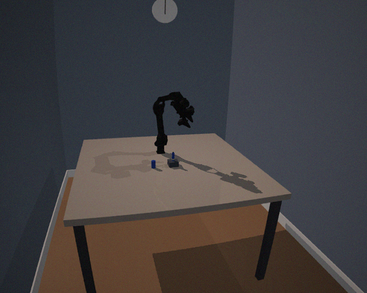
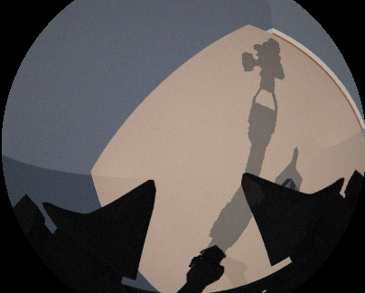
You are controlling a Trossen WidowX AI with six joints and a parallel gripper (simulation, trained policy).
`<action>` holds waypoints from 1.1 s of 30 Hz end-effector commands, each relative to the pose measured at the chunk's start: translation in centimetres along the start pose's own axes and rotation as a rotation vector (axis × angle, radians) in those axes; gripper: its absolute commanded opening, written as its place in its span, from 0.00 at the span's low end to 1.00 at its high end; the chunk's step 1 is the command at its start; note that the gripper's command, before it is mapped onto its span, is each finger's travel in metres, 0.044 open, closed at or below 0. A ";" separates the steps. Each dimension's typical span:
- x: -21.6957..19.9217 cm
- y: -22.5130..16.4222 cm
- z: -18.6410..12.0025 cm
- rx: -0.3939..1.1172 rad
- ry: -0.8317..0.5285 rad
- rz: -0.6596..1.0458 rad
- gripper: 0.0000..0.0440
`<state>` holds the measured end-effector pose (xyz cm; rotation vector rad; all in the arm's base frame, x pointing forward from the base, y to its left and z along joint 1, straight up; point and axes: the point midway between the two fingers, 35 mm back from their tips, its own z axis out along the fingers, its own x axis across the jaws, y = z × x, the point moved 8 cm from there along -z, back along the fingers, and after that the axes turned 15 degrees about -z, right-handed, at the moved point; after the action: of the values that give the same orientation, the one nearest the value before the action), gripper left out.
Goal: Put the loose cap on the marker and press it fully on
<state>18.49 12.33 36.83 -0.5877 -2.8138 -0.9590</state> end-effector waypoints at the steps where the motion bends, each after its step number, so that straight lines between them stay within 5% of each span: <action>1: -0.9 -0.3 -0.1 0.010 -0.014 0.017 0.75; 33: -9.2 -4.1 -2.7 0.062 -0.175 0.178 0.74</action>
<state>24.86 5.28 34.82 -0.9237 -2.8657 -0.8361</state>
